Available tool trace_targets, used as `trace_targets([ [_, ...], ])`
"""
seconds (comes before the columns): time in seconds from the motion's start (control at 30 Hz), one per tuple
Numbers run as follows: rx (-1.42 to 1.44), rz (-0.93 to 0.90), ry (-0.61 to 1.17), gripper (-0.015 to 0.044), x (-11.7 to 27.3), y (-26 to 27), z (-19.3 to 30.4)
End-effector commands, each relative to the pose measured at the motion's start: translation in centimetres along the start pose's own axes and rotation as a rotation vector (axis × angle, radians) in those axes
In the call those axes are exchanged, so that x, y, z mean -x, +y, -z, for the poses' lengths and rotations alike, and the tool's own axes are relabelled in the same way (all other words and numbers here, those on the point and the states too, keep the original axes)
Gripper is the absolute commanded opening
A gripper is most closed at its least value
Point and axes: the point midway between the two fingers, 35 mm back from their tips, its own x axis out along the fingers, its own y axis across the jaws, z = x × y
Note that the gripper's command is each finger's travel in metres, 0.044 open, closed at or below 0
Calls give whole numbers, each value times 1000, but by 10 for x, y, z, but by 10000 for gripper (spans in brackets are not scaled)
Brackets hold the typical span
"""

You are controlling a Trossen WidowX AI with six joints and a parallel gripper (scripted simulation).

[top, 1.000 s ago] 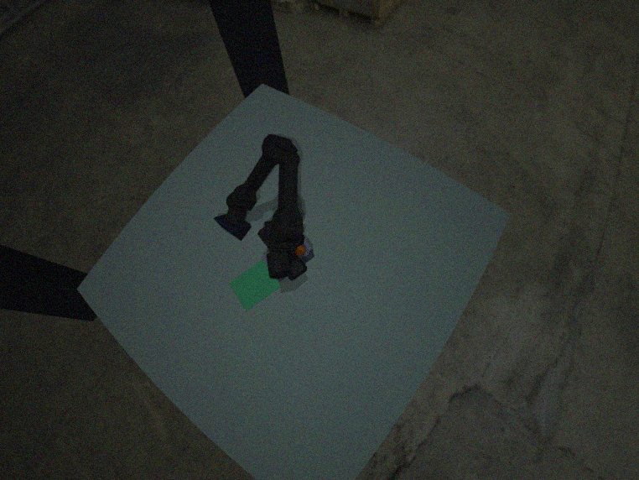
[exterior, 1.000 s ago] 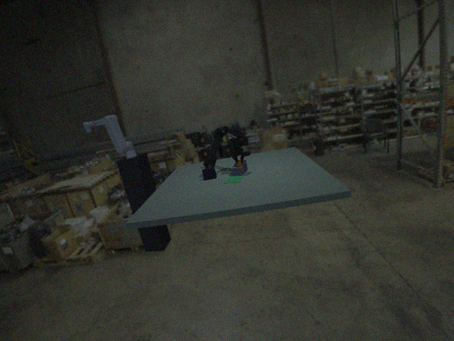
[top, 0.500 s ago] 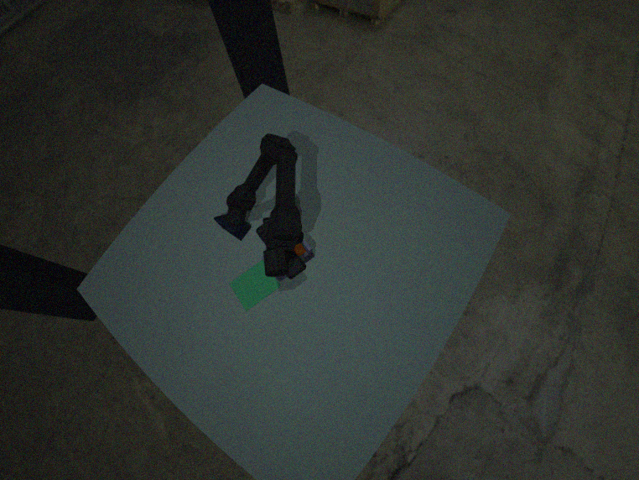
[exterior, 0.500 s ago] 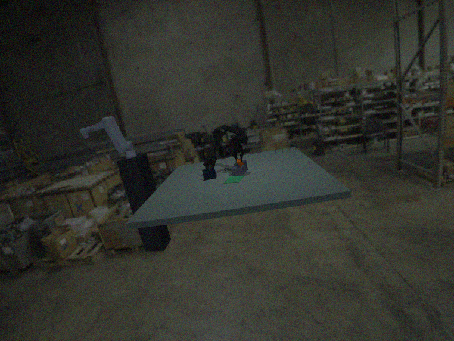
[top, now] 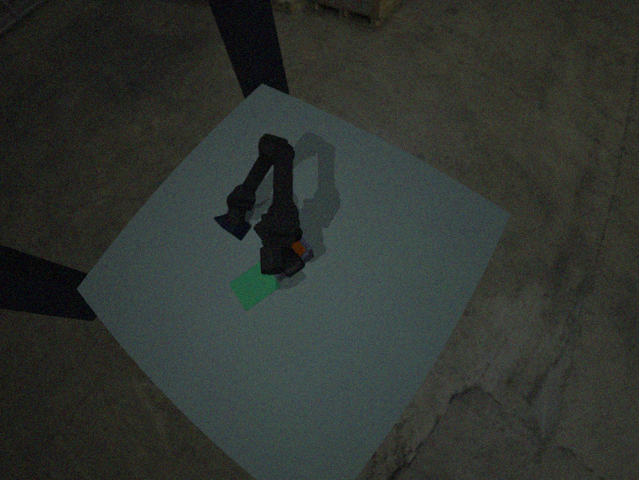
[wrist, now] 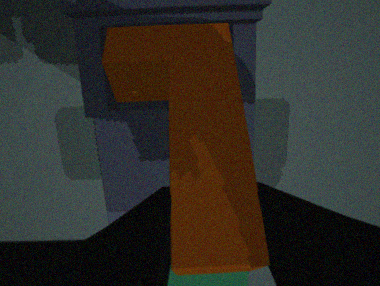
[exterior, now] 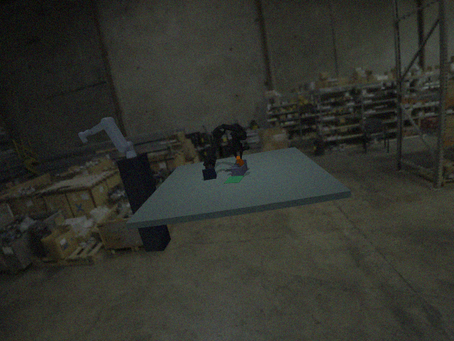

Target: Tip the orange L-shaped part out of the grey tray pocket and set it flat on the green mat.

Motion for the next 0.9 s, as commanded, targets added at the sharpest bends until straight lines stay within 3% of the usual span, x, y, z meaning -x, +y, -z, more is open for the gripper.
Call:
trace_targets([
  [0.0, 4, 3, -3, 0, 8, -1, -1],
  [0.87, -6, 26, 5, 0, 36, 1, 5],
])
